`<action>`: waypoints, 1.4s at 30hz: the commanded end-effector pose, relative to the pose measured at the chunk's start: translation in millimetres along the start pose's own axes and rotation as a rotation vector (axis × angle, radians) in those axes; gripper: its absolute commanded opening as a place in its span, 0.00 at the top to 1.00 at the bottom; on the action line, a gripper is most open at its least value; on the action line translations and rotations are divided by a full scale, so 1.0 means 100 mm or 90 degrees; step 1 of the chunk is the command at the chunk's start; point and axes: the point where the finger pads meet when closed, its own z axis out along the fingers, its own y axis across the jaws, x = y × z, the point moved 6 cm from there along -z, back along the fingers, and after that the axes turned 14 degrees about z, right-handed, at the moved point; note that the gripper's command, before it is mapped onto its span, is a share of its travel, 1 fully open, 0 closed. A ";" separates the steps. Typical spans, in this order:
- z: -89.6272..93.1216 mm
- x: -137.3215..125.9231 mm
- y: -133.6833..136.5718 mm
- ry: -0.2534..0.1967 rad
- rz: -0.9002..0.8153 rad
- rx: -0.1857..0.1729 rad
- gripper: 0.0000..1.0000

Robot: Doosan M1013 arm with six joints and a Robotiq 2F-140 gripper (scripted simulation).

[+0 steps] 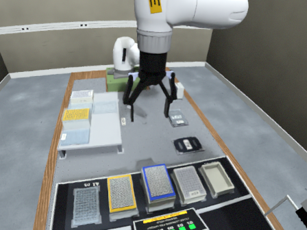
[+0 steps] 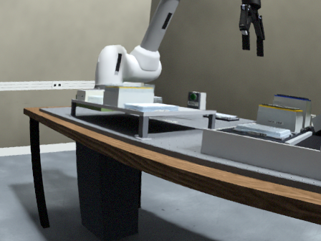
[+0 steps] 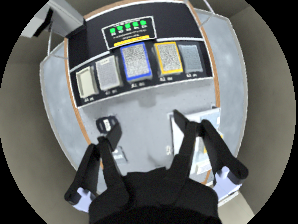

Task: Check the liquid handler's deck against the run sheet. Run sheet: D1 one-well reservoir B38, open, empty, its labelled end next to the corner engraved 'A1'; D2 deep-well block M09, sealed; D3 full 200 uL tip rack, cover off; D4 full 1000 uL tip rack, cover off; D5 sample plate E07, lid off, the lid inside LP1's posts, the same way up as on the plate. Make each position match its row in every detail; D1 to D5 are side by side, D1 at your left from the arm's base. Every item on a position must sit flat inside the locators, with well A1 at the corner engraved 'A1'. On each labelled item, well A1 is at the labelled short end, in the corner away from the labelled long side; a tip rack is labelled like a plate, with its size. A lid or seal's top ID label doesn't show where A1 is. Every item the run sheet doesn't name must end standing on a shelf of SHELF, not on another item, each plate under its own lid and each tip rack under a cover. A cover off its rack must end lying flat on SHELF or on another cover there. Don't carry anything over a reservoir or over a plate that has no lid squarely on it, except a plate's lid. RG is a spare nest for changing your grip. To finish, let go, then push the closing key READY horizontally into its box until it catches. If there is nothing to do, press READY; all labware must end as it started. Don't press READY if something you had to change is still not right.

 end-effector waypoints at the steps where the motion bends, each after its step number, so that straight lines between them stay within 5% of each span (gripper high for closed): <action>1: -0.07 0.00 0.03 0.003 0.009 0.000 0.34; 38: -0.06 0.00 0.03 0.002 0.007 0.000 0.34; 42: -0.06 0.05 0.24 0.002 0.004 0.000 0.34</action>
